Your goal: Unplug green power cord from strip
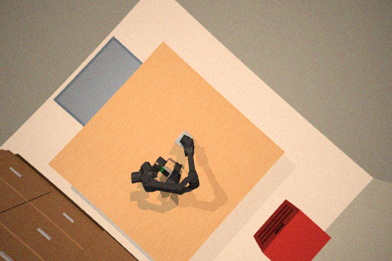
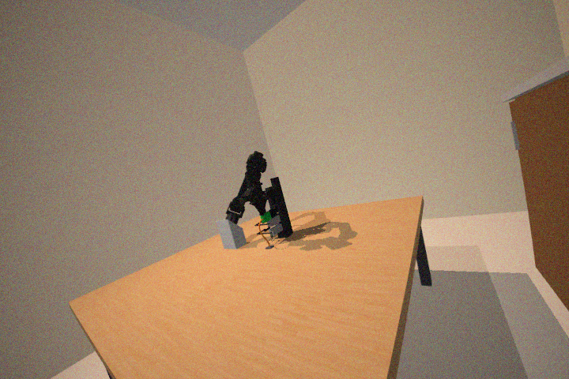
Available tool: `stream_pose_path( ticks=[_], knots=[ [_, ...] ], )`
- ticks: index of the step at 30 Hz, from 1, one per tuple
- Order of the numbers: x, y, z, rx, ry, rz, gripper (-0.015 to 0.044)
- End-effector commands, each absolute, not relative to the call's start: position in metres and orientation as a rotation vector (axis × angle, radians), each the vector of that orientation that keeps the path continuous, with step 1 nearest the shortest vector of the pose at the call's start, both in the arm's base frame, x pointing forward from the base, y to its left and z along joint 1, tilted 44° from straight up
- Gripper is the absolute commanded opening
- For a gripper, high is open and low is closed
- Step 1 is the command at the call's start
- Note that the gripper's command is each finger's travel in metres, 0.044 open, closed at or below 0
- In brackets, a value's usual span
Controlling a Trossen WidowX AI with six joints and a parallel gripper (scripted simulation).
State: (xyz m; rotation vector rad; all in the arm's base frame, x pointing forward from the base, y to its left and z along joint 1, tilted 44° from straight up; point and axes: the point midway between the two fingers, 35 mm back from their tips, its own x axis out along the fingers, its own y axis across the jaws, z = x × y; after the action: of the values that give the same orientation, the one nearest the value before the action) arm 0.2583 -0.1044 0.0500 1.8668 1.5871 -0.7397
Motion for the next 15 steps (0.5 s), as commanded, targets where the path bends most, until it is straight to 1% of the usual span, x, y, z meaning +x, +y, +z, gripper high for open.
stream_pose_path(
  ticks=[1,15],
  knots=[
    [0.260,-0.113,0.047,1.858,1.574,-0.739,0.0000],
    [0.259,-0.131,0.033,1.859,1.573,-0.740,0.0000]
  ],
)
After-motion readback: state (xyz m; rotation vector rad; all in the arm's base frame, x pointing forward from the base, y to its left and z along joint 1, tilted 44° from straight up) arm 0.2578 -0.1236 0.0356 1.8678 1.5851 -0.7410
